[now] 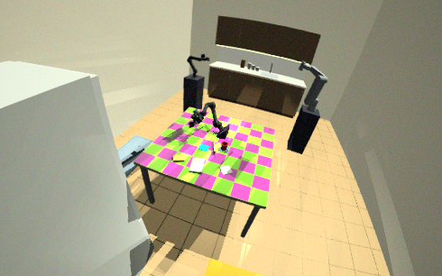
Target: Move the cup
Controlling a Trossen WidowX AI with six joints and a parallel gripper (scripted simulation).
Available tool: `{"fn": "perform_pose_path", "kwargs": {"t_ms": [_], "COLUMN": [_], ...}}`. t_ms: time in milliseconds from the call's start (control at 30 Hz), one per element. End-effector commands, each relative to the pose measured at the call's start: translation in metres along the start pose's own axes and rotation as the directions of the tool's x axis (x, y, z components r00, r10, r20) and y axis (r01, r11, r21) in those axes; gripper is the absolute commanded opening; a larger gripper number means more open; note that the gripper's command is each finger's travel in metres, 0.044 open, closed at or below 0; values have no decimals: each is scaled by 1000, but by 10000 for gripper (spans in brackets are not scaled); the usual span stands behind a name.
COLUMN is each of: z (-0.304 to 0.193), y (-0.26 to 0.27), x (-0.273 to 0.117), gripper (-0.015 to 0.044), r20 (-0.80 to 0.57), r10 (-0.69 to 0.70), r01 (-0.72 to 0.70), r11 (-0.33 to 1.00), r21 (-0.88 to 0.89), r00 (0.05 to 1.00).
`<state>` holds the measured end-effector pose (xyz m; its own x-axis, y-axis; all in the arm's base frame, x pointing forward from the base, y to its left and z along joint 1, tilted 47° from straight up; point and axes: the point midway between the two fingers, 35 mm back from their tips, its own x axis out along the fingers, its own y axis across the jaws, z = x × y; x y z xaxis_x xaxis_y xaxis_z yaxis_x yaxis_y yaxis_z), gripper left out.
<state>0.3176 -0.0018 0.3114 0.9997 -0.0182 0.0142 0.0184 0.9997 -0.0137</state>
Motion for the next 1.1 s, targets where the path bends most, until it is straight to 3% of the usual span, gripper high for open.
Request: {"fn": "perform_pose_path", "kwargs": {"t_ms": [0, 133, 300, 433, 600, 833, 1067], "z": [-1, -34, -108, -168, -234, -293, -314], "y": [1, 22, 71, 104, 136, 153, 155], "x": [1, 17, 33, 27, -2, -53, -93], "gripper": [374, 269, 148, 148, 148, 148, 148], "r20": [-7, -163, -488, -715, -897, -912, -716], "r10": [2, 52, 117, 88, -41, -374, -691], "r01": [-2, -29, 65, 266, 513, 728, 809], "r11": [1000, 990, 938, 892, 831, 671, 476], "r21": [6, 136, 341, 367, 214, -141, -345], "r00": [1000, 985, 865, 693, 441, 168, 102]}}
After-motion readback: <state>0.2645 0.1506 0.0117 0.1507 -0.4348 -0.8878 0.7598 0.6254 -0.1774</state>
